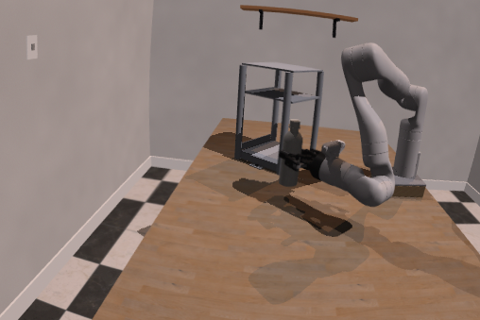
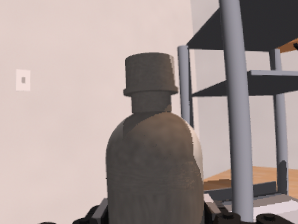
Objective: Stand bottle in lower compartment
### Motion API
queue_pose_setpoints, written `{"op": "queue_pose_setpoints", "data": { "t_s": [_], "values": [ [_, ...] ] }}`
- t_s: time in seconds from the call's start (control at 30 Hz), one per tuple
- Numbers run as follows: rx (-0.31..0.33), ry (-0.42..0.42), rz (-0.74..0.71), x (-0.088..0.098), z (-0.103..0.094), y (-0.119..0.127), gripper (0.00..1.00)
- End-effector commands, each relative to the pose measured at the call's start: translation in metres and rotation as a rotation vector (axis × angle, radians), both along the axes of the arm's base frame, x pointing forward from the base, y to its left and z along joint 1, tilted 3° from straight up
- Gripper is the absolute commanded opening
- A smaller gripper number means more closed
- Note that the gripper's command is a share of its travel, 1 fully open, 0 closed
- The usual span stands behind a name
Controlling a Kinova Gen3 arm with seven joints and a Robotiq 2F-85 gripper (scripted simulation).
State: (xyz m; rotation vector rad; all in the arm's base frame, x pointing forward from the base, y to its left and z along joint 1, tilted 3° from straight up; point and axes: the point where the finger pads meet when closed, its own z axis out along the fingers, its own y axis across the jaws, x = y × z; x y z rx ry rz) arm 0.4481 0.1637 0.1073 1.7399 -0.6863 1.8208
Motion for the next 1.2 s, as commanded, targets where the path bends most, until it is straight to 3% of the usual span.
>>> {"op": "queue_pose_setpoints", "data": {
  "t_s": [0.0, 1.17],
  "values": [
    [0.001, -0.002, -0.001, 0.0, 0.001, 0.0, 0.0],
    [0.001, -0.002, -0.001, -0.012, 0.001, -0.02, 0.0]
  ]
}}
